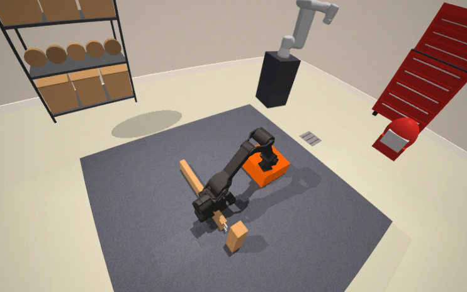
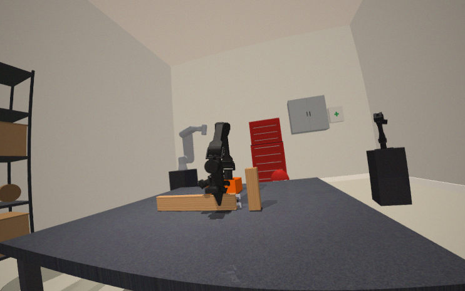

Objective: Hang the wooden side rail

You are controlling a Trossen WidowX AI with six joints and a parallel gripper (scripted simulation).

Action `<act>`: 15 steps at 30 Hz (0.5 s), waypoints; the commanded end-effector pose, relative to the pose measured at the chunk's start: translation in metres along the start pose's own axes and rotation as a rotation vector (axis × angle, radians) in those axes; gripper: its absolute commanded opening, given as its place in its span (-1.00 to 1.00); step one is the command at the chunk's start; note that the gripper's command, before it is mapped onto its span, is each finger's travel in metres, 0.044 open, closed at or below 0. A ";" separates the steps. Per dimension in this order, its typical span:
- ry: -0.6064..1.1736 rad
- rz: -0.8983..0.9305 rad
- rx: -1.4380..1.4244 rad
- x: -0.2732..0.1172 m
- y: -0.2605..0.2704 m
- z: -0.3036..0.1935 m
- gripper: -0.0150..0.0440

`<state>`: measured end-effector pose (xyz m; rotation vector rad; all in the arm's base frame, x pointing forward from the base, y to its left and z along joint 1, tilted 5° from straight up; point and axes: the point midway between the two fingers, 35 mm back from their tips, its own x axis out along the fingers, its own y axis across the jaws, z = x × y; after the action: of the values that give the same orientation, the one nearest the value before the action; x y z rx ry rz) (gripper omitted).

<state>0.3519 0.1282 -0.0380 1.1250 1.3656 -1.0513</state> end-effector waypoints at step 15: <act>0.000 0.001 0.001 0.000 0.003 0.000 -0.49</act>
<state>0.3548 0.1285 -0.0376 1.1266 1.3645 -1.0517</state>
